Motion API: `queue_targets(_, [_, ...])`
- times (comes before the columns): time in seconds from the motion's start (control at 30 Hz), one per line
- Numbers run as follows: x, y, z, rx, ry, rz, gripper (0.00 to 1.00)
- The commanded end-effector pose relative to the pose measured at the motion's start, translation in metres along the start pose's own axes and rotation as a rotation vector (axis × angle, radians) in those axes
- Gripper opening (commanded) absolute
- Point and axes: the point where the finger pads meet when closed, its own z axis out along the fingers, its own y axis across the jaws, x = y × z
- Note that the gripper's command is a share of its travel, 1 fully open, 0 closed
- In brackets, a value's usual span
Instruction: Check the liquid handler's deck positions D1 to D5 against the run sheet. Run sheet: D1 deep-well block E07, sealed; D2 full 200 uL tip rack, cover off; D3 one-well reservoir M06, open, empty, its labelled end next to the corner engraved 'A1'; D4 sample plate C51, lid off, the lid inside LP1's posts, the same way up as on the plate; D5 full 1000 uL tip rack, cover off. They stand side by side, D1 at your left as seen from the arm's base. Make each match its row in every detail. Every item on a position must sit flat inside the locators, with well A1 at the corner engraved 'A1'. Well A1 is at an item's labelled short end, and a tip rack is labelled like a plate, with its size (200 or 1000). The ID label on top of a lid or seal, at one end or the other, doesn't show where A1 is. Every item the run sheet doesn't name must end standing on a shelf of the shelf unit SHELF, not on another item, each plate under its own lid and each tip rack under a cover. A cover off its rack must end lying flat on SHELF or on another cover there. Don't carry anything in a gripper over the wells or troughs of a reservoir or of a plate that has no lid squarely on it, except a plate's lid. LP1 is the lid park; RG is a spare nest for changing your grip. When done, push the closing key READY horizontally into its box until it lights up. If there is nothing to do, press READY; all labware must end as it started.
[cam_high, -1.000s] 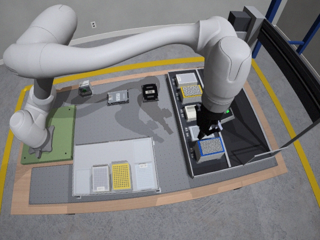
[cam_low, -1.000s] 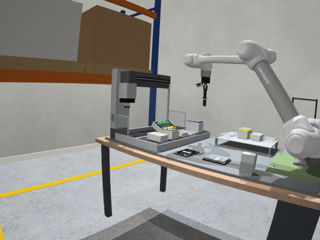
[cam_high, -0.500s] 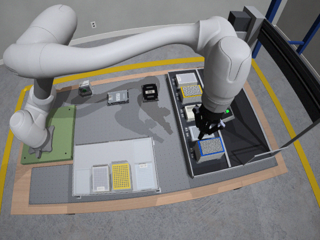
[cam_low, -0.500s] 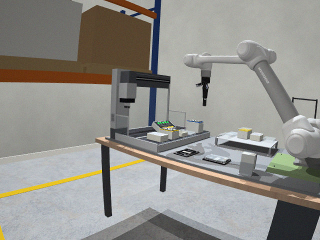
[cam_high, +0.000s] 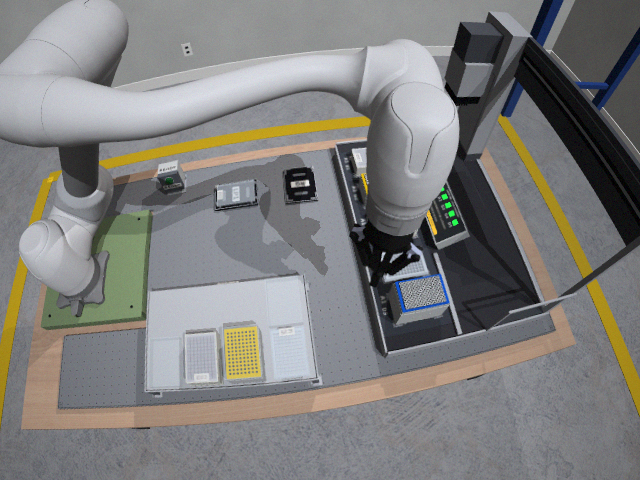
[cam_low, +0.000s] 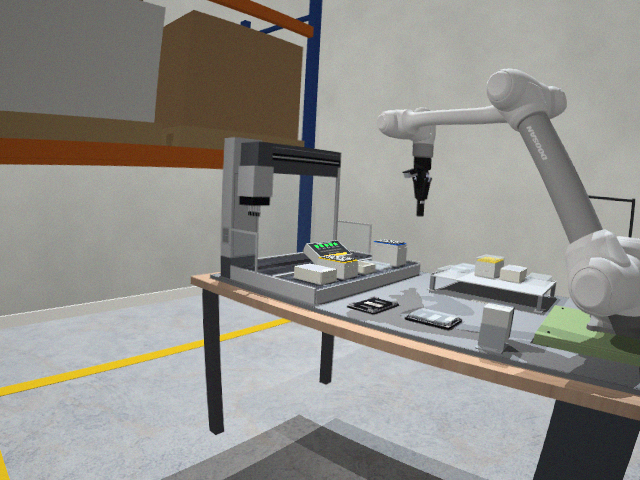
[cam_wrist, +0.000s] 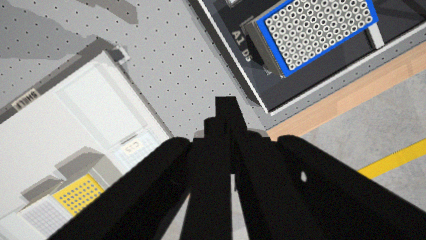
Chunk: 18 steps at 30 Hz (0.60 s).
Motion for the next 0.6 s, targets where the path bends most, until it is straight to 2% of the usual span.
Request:
queue_targets(0.0, [-0.0096, -0.0150, 0.0026, -0.005, 0.003, -0.075, 0.10])
queue_targets(0.13, [-0.0145, -0.0227, 0.0047, -0.005, 0.003, -0.115, 0.10])
queue_targets(0.57, [-0.0145, -0.0227, 0.0047, -0.005, 0.002, -0.375, 0.10])
